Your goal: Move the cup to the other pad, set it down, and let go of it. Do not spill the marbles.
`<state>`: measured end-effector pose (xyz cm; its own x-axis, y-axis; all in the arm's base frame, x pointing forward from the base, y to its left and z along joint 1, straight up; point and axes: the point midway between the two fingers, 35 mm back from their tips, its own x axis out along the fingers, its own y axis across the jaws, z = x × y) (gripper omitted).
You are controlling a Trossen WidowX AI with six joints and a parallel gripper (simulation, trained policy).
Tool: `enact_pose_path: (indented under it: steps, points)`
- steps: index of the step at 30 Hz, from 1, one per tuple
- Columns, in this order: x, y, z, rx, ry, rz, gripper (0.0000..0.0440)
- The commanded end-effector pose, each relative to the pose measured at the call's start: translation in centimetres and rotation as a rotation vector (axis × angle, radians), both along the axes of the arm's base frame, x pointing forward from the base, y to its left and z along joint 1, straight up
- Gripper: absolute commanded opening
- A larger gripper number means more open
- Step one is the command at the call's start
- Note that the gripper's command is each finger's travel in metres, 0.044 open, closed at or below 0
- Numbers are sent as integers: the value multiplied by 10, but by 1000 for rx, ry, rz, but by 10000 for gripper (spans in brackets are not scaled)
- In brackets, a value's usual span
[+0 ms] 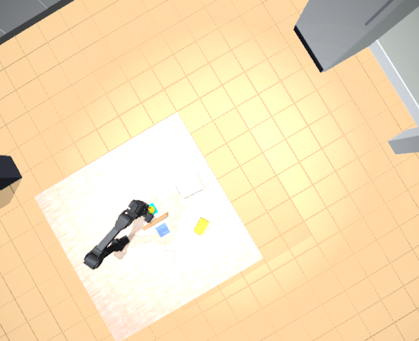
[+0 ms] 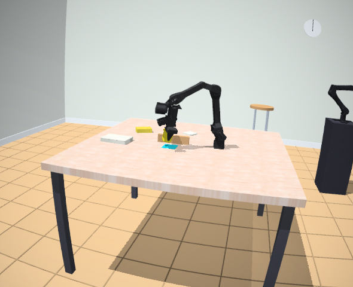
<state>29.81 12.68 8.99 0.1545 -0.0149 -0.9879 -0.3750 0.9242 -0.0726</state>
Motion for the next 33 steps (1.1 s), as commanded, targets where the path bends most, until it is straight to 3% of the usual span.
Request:
enact_pose_path:
  steps: [1, 12, 17, 23, 33]
  points:
    - [-5, 0, -8, -6, 6, -10, 14]
    - [-13, -2, -24, -5, 7, -35, 69]
    - [-8, 1, -16, 35, -31, -46, 149]
    - [-6, 2, -6, 69, -68, -45, 144]
    - [-17, 0, 12, 120, -85, -61, 176]
